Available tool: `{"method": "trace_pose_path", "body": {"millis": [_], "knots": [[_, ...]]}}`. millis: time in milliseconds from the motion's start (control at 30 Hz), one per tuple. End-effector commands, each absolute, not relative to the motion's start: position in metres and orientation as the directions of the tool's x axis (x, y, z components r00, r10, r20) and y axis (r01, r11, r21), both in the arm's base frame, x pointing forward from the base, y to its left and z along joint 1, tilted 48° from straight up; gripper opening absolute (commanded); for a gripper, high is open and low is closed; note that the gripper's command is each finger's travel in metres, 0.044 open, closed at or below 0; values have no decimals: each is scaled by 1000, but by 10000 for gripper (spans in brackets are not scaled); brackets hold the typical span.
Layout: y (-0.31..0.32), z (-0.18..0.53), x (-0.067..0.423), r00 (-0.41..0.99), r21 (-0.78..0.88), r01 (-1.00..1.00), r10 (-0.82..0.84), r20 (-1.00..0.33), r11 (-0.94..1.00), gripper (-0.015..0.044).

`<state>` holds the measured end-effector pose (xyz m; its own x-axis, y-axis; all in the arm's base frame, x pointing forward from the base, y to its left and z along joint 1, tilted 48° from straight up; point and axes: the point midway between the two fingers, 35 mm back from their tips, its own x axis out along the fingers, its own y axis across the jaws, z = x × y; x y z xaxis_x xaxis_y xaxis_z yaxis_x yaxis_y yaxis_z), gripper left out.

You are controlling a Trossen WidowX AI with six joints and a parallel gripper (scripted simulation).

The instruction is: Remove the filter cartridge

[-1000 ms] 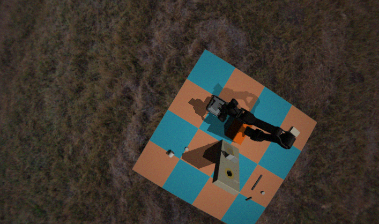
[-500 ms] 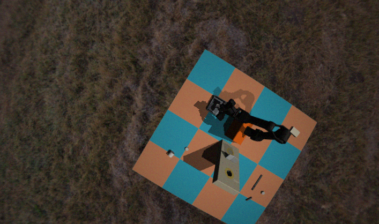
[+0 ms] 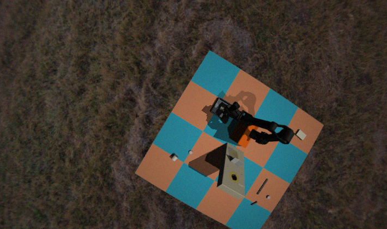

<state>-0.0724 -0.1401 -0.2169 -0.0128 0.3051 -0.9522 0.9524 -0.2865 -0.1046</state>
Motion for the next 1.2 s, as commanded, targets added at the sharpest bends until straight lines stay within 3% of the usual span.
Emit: {"method": "trace_pose_path", "body": {"millis": [0, 267, 567, 1167], "knots": [[-142, -217, -73, -14, -105, 952, 301, -953, -287, 236], [-142, -217, -73, -14, -105, 952, 301, -953, -287, 440], [-190, -170, -81, -12, -104, 952, 304, -953, -287, 440], [-182, -180, -81, -15, -106, 953, 306, -952, -282, 440]]}}
